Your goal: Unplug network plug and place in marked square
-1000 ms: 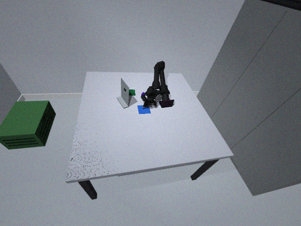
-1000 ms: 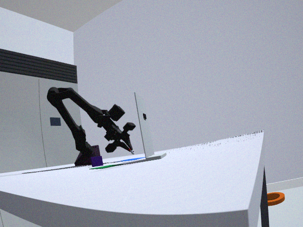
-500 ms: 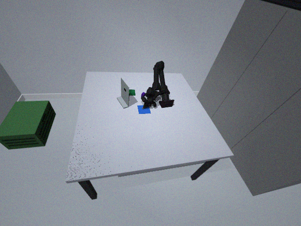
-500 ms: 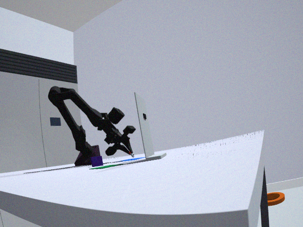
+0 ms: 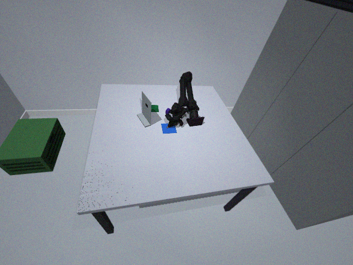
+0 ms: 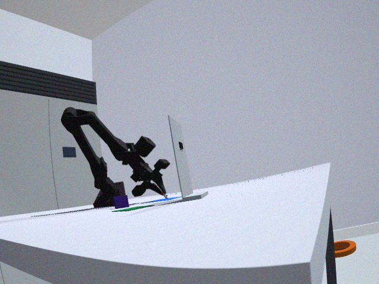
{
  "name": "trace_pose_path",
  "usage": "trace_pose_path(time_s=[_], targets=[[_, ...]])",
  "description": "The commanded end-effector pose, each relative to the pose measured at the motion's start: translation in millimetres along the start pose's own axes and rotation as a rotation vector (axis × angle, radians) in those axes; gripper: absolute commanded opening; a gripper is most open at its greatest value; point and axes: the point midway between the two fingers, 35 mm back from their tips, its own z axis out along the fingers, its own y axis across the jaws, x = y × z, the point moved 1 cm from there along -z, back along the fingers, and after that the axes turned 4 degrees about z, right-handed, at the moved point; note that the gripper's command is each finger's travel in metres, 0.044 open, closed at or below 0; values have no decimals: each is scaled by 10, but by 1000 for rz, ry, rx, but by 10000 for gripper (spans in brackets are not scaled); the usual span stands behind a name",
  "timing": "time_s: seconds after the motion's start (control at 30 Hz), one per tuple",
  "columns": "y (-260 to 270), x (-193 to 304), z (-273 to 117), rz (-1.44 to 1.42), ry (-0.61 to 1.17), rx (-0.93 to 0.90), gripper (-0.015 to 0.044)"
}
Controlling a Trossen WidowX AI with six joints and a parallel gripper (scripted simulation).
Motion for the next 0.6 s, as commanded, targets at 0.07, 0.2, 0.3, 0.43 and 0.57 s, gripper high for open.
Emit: trace_pose_path(time_s=[0.07,0.2,0.3,0.43,0.57], targets=[[-17,-4,28,-5,3,4,0],[-5,-4,18,0,0,0,0],[-5,-4,18,0,0,0,0],[-5,-4,18,0,0,0,79],[-5,-4,18,0,0,0,156]])
